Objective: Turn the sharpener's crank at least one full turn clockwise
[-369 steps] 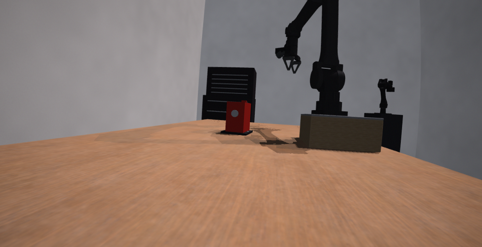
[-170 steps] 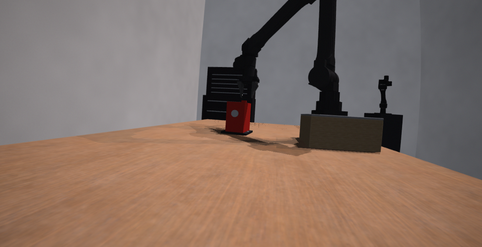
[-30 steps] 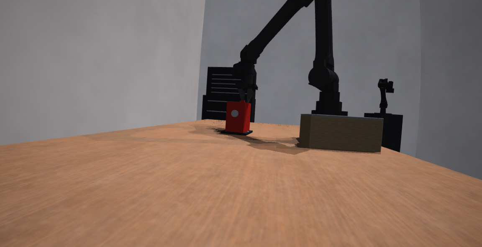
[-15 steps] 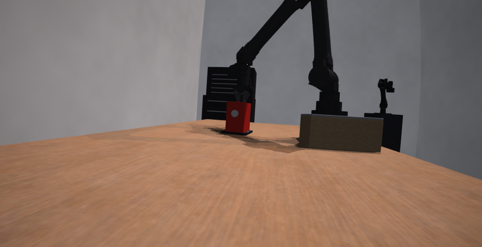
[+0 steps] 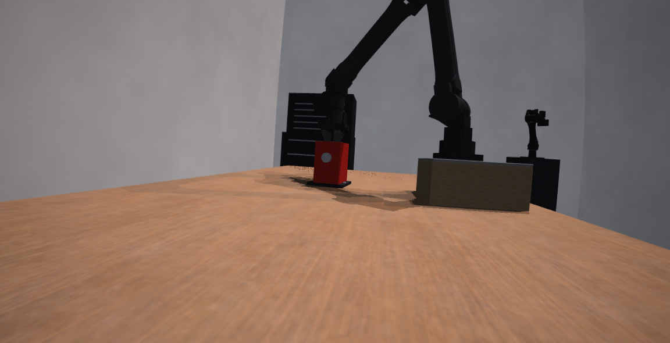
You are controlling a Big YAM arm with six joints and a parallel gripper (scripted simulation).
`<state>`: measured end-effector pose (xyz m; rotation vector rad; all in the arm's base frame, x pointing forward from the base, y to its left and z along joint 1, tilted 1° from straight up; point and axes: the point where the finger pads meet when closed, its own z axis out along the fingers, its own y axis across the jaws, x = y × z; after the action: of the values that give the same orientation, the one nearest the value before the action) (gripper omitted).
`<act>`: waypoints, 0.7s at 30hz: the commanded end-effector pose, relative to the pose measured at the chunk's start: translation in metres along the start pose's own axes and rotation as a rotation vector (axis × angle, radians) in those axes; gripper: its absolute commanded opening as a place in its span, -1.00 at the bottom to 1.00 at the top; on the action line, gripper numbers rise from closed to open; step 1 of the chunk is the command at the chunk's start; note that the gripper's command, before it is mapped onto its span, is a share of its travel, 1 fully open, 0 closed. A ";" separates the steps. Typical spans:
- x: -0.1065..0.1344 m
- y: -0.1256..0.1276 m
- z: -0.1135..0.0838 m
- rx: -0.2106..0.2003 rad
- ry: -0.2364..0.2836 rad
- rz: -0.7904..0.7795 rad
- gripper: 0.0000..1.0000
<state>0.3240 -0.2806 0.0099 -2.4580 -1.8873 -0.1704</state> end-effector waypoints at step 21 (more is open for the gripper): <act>-0.005 -0.005 0.045 0.036 0.015 0.012 -0.70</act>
<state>0.3294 -0.2825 -0.0189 -2.4486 -1.8820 -0.1696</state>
